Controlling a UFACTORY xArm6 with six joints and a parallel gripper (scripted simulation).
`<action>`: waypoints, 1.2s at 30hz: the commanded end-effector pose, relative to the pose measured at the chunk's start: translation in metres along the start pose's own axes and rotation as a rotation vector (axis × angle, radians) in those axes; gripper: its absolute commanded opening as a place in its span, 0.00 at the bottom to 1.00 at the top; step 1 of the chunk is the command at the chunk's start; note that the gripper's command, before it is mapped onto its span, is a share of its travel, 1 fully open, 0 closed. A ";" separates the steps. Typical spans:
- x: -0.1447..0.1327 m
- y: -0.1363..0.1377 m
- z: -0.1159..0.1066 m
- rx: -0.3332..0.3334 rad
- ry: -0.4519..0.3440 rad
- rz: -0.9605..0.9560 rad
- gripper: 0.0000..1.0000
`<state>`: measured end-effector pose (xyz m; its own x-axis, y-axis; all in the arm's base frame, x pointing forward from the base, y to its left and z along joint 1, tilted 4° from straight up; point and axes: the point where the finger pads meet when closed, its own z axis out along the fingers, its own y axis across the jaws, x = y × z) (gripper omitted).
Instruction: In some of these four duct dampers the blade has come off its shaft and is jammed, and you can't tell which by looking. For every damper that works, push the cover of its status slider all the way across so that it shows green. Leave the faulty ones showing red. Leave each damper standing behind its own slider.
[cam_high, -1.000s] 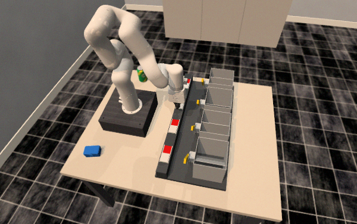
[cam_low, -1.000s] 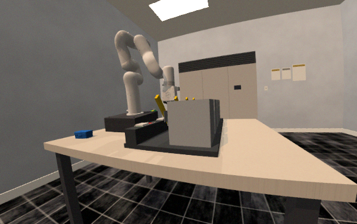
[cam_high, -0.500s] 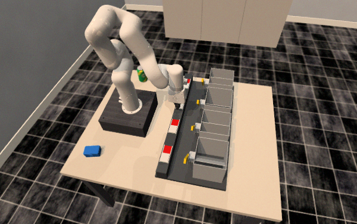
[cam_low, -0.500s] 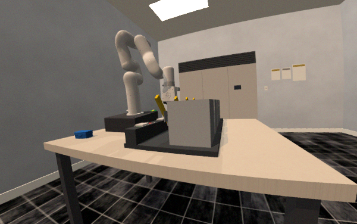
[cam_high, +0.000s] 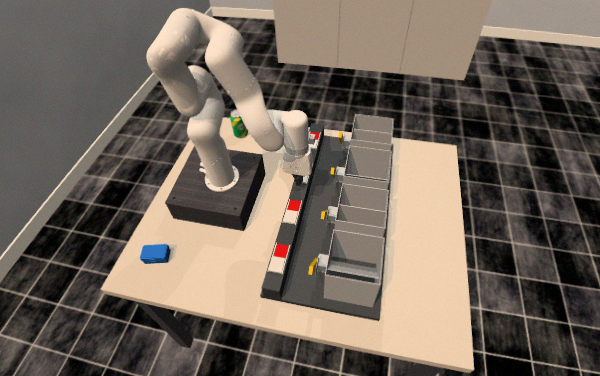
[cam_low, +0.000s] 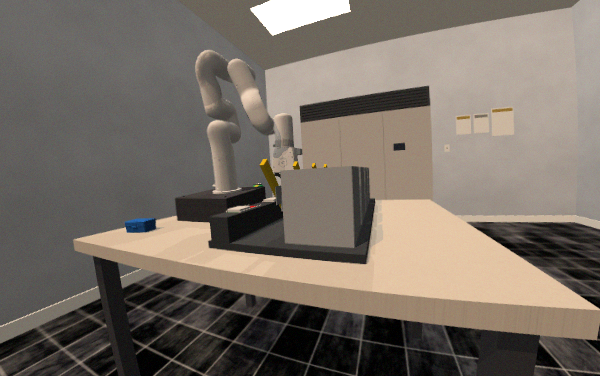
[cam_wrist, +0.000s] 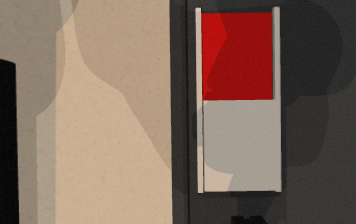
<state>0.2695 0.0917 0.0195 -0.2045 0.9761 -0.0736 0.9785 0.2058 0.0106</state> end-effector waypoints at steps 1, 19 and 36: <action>0.000 0.001 0.001 -0.003 0.000 0.000 0.00; 0.000 0.002 0.011 -0.003 0.000 0.000 0.00; 0.000 0.002 0.012 -0.003 0.001 0.000 0.00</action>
<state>0.2701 0.0910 0.0068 -0.2045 0.9761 -0.0736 0.9785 0.2058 0.0106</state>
